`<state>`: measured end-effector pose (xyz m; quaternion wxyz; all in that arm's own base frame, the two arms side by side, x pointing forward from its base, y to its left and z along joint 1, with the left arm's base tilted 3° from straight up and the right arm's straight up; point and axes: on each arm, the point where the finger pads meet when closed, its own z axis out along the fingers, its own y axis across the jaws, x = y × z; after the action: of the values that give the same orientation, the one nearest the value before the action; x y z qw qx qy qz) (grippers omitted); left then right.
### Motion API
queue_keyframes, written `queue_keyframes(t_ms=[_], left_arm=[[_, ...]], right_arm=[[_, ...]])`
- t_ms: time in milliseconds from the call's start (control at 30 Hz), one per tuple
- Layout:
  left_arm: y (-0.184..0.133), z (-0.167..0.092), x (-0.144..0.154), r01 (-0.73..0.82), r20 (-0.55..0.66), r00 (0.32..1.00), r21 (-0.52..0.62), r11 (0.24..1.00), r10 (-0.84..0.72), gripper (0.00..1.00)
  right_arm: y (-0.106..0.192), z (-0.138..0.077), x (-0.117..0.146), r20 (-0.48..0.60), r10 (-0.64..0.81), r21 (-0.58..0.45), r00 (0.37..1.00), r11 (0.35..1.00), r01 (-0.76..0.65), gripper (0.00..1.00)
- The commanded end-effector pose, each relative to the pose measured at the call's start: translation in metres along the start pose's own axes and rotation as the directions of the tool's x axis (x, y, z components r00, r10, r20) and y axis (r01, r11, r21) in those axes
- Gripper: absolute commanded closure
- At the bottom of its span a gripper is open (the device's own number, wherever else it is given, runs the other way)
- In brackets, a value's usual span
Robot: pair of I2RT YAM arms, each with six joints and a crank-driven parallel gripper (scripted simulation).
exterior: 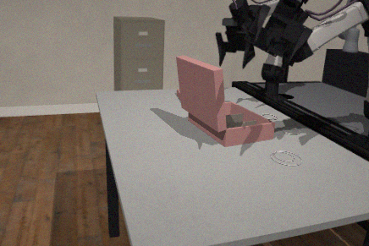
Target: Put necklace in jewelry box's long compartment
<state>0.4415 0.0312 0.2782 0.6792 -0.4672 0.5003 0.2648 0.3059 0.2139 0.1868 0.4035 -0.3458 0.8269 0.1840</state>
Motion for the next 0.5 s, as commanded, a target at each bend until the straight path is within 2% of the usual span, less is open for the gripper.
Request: queue_keyframes(t_ms=[0,267,367,467], left_arm=[[-0.002,-0.002,0.001,-0.030,-0.068,0.997,0.091,0.995,0.036,0.00],[0.017,-0.010,0.011,-0.087,-0.135,0.984,0.215,0.973,0.118,0.00],[0.020,-0.011,0.013,-0.094,-0.147,0.981,0.230,0.969,0.130,0.00],[0.034,-0.019,0.024,-0.116,-0.209,0.961,0.292,0.949,0.182,0.00]], right_arm=[[0.013,0.036,-0.039,0.199,-0.056,0.030,0.979,0.998,0.050,0.00],[0.071,0.063,-0.045,0.292,-0.099,-0.046,0.951,0.992,0.117,0.00],[0.076,0.064,-0.045,0.300,-0.101,-0.052,0.948,0.991,0.122,0.00],[0.092,0.068,-0.049,0.338,-0.105,-0.069,0.935,0.988,0.136,0.00]])
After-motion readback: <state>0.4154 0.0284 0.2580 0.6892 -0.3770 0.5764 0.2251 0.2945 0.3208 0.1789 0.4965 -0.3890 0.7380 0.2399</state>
